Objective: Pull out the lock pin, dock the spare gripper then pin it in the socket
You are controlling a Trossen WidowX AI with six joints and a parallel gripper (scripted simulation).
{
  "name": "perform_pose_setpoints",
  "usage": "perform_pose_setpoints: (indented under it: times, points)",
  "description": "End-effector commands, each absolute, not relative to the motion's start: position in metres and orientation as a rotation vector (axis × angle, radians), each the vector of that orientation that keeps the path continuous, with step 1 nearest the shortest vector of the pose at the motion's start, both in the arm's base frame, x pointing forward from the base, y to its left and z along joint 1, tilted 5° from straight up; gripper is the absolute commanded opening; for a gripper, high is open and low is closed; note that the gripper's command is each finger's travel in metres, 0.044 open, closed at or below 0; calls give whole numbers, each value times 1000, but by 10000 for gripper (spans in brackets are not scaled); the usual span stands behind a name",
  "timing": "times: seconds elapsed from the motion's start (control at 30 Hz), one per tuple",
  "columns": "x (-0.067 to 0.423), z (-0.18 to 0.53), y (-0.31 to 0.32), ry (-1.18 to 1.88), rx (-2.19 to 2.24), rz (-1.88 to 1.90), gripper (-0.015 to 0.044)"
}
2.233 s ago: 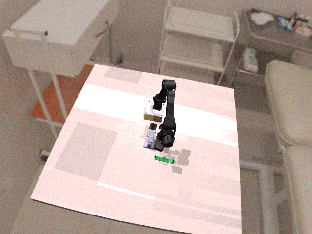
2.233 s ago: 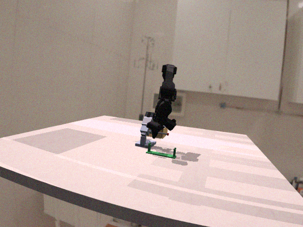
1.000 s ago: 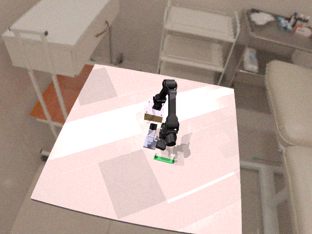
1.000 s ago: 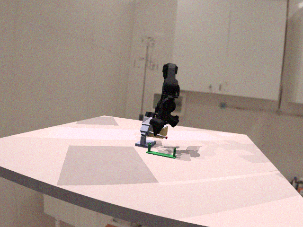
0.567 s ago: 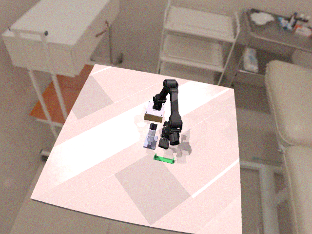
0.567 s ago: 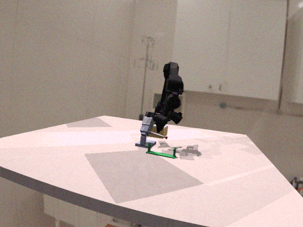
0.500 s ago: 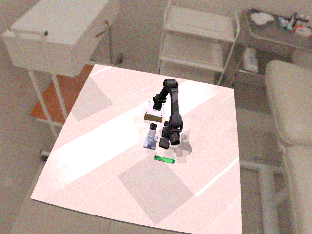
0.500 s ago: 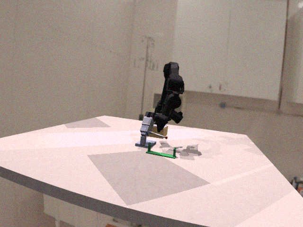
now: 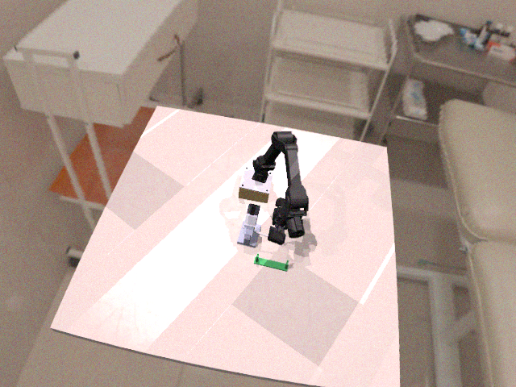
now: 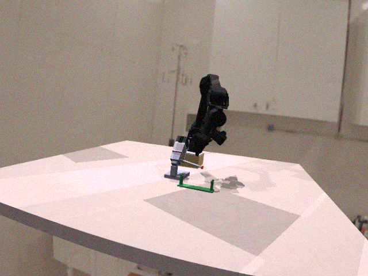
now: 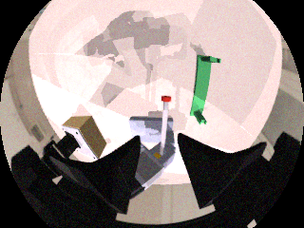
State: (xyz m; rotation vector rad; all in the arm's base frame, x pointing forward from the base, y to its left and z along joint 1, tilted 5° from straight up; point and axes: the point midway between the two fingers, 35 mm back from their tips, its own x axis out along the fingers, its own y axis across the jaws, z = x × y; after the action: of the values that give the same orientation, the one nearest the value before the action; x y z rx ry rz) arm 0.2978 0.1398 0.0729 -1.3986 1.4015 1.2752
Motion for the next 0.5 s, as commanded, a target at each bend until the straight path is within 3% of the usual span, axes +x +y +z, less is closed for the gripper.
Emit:
perform_pose_setpoints:
  times: [0.0,0.17,0.47]
  points:
    - [298,80,145,1401,-1396,1275,200]
    - [298,88,150,1401,-1401,1276,200]
    - [298,82,145,1401,-1404,1276,436]
